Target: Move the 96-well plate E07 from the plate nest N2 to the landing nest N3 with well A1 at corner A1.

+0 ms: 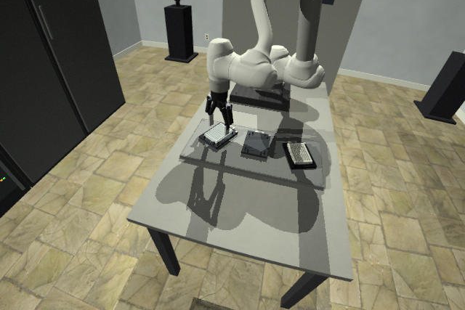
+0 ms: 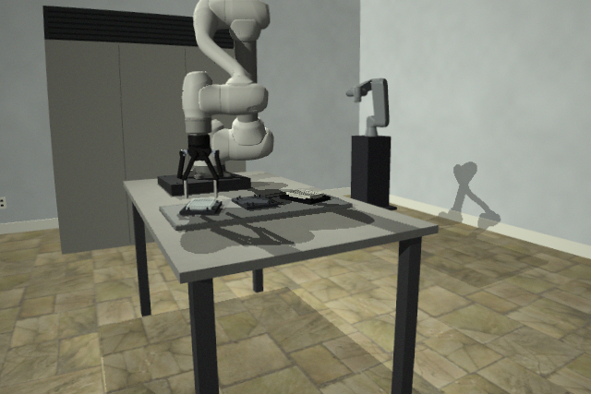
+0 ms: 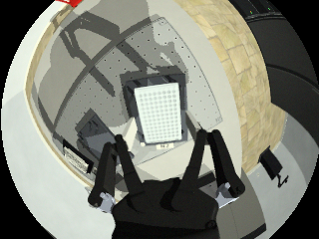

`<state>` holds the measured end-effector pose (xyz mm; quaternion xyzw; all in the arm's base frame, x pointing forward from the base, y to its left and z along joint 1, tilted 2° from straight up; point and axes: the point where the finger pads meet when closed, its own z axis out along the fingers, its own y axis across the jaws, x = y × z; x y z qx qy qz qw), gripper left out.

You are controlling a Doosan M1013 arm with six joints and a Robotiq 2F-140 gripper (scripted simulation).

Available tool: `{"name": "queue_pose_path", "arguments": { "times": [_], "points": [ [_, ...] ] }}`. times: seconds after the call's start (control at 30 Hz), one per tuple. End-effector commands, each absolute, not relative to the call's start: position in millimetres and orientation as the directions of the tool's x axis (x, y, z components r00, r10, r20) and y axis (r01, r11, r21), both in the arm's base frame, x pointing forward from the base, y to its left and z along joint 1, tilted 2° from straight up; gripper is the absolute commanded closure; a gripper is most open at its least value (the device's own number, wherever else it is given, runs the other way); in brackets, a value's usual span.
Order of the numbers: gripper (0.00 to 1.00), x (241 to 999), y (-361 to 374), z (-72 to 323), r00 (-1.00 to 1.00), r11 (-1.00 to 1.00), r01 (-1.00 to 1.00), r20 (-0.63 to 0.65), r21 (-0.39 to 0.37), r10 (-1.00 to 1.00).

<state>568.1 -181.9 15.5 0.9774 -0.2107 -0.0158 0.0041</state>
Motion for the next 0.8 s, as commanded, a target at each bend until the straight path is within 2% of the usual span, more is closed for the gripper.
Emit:
{"name": "queue_pose_path", "arguments": {
  "times": [0.0,0.67,0.7,0.77],
  "points": [
    [0.34,568.1,-181.8,15.6,0.911,-0.911,-0.412,-0.029,0.014,-0.412],
    [0.34,568.1,-181.8,15.6,0.911,-0.911,-0.412,-0.029,0.014,-0.412],
    [0.41,568.1,-181.8,15.6,0.911,-0.911,-0.412,-0.029,0.014,-0.412],
    [0.41,568.1,-181.8,15.6,0.911,-0.911,-0.412,-0.029,0.014,-0.412]
  ]
}}
